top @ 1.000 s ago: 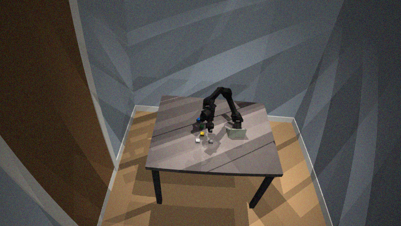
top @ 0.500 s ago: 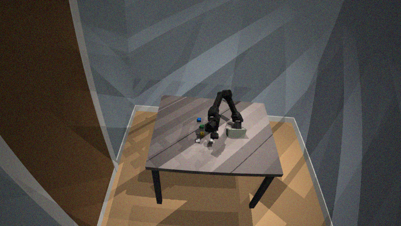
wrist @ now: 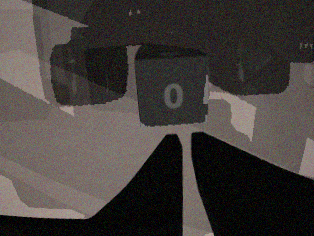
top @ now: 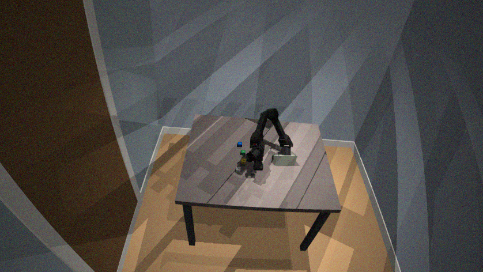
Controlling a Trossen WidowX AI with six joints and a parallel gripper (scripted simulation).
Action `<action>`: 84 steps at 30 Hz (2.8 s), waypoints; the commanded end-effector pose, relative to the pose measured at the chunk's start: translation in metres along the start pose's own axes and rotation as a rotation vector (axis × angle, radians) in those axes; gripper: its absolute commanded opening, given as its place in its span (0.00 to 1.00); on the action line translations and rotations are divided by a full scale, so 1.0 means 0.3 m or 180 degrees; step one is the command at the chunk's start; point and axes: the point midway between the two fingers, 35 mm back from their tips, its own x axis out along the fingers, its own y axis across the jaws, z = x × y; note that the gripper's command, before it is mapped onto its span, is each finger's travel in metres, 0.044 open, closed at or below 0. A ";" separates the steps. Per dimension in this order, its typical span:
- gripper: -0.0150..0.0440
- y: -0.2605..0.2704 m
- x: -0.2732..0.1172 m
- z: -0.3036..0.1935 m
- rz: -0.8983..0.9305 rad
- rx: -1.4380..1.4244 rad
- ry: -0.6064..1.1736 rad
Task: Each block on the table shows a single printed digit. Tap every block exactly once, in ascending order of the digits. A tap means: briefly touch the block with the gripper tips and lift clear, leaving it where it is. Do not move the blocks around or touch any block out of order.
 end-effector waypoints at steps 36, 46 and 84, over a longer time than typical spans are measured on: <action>0.29 0.001 -0.008 0.003 0.0005 -0.0014 -0.0019; 0.29 0.001 -0.270 0.000 0.0009 -0.0017 -0.0012; 0.29 -0.442 0.047 0.028 -0.0028 -0.0019 -0.0015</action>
